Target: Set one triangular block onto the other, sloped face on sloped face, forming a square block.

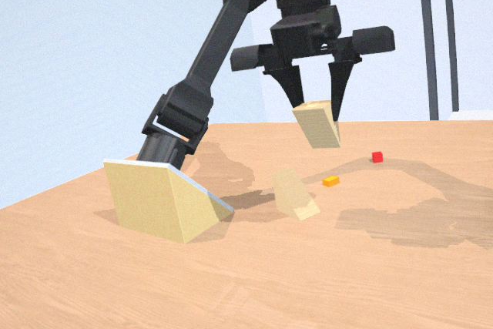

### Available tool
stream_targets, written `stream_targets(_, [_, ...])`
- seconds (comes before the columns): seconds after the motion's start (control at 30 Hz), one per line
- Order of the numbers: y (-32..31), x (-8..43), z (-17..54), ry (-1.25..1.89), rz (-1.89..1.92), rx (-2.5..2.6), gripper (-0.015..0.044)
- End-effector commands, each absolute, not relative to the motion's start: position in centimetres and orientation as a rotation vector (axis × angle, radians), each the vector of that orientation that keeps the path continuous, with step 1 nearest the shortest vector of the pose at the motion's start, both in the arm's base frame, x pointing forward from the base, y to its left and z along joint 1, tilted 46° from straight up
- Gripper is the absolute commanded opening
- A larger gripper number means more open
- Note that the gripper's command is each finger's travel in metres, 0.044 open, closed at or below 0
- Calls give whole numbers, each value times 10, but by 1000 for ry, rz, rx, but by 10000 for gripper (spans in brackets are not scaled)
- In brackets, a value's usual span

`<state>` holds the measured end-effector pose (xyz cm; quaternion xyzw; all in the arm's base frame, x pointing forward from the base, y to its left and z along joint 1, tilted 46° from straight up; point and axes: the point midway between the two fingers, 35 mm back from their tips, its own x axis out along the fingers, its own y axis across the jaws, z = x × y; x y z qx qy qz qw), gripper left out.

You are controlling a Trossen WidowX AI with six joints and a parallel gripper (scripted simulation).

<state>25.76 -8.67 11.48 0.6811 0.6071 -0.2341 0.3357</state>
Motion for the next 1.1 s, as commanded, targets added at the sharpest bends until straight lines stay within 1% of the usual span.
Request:
stream_targets(0.0, [-86, 257, 118, 1572, -716, 1872, 0])
stream_targets(0.57, [-83, 253, 124, 1474, -1285, 2275, 0])
stream_targets(1.07, [-82, 250, 129, 1265, -1839, 2559, 0])
